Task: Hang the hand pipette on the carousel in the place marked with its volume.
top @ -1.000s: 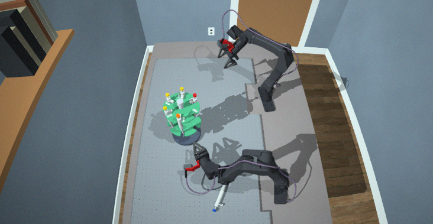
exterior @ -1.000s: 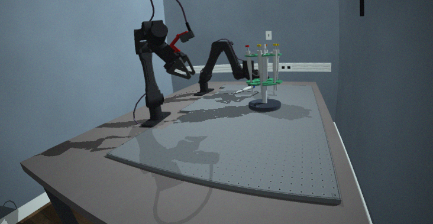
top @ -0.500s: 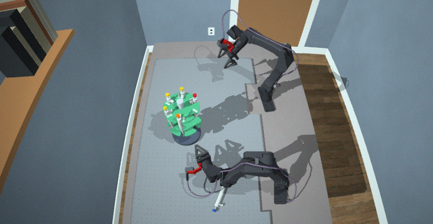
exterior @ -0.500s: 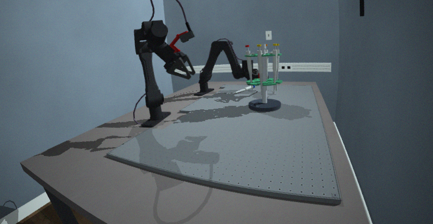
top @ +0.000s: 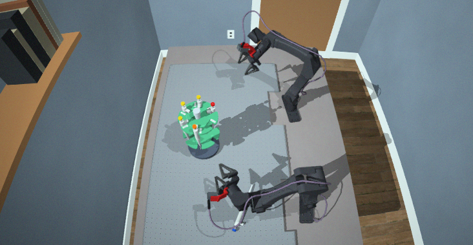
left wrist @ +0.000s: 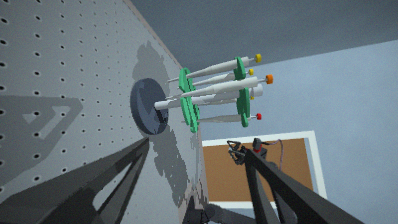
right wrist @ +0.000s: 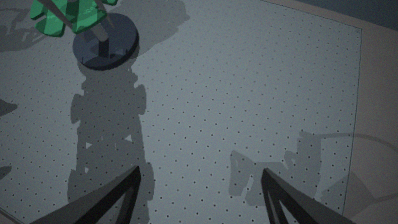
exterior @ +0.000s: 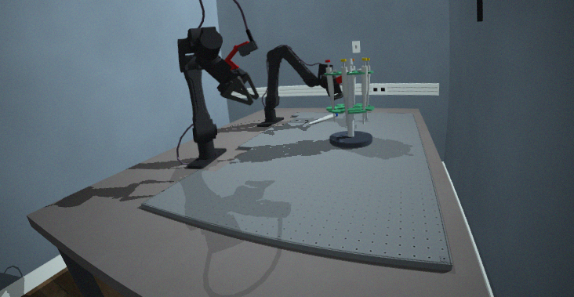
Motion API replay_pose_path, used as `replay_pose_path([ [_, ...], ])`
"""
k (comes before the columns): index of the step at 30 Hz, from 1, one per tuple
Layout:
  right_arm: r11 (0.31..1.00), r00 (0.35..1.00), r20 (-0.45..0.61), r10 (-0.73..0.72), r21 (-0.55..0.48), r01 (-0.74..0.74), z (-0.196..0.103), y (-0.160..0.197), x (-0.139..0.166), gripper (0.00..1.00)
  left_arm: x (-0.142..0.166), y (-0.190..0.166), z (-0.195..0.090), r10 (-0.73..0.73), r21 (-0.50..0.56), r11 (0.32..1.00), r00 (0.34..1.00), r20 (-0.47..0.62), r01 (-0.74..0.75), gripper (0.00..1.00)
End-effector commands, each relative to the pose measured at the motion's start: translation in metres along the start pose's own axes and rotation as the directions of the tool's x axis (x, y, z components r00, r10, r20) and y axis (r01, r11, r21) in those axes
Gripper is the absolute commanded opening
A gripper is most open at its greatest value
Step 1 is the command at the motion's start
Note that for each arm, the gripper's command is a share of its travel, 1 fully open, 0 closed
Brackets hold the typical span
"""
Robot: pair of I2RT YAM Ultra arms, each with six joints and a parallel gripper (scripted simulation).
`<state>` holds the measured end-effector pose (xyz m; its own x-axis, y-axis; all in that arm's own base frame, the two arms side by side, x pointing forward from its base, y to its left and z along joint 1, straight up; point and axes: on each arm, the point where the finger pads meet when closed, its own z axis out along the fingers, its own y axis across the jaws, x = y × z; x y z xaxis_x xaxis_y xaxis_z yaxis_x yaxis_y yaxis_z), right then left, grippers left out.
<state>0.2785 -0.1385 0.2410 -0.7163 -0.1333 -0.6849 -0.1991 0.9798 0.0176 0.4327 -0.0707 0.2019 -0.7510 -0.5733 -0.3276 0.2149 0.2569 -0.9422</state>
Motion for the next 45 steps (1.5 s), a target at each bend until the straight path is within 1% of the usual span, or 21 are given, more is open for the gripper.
replay_pose_path([
  [1,1.000,0.999,0.037,-0.022,0.015,0.022,-0.006,-0.004,-0.011,1.00,0.010,0.007,-0.028,0.102,-0.224,0.967,0.988,-0.113,-0.125,1.00],
  [3,1.000,0.999,0.037,-0.022,0.015,0.022,-0.006,-0.004,-0.011,1.00,0.010,0.007,-0.028,0.102,-0.224,0.967,0.988,-0.113,-0.125,1.00],
  [4,1.000,0.999,0.037,-0.022,0.015,0.022,-0.006,-0.004,-0.011,1.00,0.012,0.004,-0.032,0.133,-0.246,0.955,0.982,-0.132,-0.163,1.00],
  [5,1.000,0.999,0.037,-0.022,0.015,0.022,-0.006,-0.004,-0.011,1.00,0.008,0.004,-0.042,0.154,-0.263,0.948,0.980,-0.125,-0.182,1.00],
  [12,1.000,0.999,0.037,-0.022,0.015,0.022,-0.006,-0.004,-0.011,1.00,0.001,-0.004,-0.092,0.294,-0.343,0.882,0.946,-0.135,-0.323,1.00],
  [13,1.000,0.999,0.037,-0.022,0.015,0.022,-0.006,-0.004,-0.011,1.00,0.004,0.003,-0.092,0.298,-0.349,0.876,0.943,-0.150,-0.333,1.00],
  [18,1.000,0.999,0.037,-0.022,0.015,0.022,-0.006,-0.004,-0.011,1.00,-0.003,-0.004,-0.128,0.393,-0.419,0.800,0.903,-0.173,-0.429,1.00],
  [20,1.000,0.999,0.037,-0.022,0.015,0.022,-0.006,-0.004,-0.011,1.00,-0.003,-0.004,-0.128,0.393,-0.419,0.800,0.903,-0.173,-0.429,1.00],
  [21,1.000,0.999,0.037,-0.022,0.015,0.022,-0.006,-0.004,-0.011,1.00,-0.004,-0.005,-0.135,0.417,-0.455,0.763,0.887,-0.196,-0.460,1.00],
  [24,1.000,0.999,0.037,-0.022,0.015,0.022,-0.006,-0.004,-0.011,1.00,-0.008,-0.010,-0.156,0.464,-0.498,0.699,0.855,-0.232,-0.514,1.00],
  [27,1.000,0.999,0.037,-0.022,0.015,0.022,-0.006,-0.004,-0.011,1.00,-0.012,-0.014,-0.178,0.516,-0.540,0.615,0.811,-0.274,-0.574,1.00],
  [32,1.000,0.999,0.037,-0.022,0.015,0.022,-0.006,-0.004,-0.011,1.00,-0.019,-0.021,-0.213,0.587,-0.597,0.440,0.718,-0.374,-0.671,1.00],
  [35,1.000,0.999,0.037,-0.022,0.015,0.022,-0.006,-0.004,-0.011,1.00,-0.025,-0.024,-0.241,0.583,-0.614,0.342,0.673,-0.456,-0.712,1.00],
  [37,1.000,0.999,0.037,-0.022,0.015,0.022,-0.006,-0.004,-0.011,1.00,-0.025,-0.024,-0.241,0.583,-0.614,0.342,0.673,-0.456,-0.712,1.00],
  [38,1.000,0.999,0.037,-0.022,0.015,0.022,-0.006,-0.004,-0.011,1.00,-0.026,-0.026,-0.248,0.562,-0.601,0.293,0.643,-0.521,-0.744,1.00],
  [39,1.000,0.999,0.037,-0.022,0.015,0.022,-0.006,-0.004,-0.011,1.00,-0.027,-0.026,-0.251,0.562,-0.601,0.293,0.643,-0.521,-0.744,1.00],
  [40,1.000,0.999,0.037,-0.022,0.015,0.022,-0.006,-0.004,-0.011,1.00,-0.023,-0.028,-0.247,0.572,-0.594,0.295,0.636,-0.517,-0.748,1.00],
  [43,1.000,0.999,0.037,-0.022,0.015,0.022,-0.006,-0.004,-0.011,1.00,-0.023,-0.028,-0.247,0.572,-0.594,0.295,0.636,-0.517,-0.748,1.00],
  [44,1.000,0.999,0.037,-0.022,0.015,0.022,-0.006,-0.004,-0.011,1.00,-0.022,-0.027,-0.239,0.568,-0.604,0.313,0.654,-0.500,-0.733,0.49],
  [45,1.000,0.999,0.037,-0.022,0.015,0.022,-0.006,-0.004,-0.011,1.00,-0.007,-0.026,-0.232,0.559,-0.628,0.343,0.689,-0.461,-0.699,0.49],
])
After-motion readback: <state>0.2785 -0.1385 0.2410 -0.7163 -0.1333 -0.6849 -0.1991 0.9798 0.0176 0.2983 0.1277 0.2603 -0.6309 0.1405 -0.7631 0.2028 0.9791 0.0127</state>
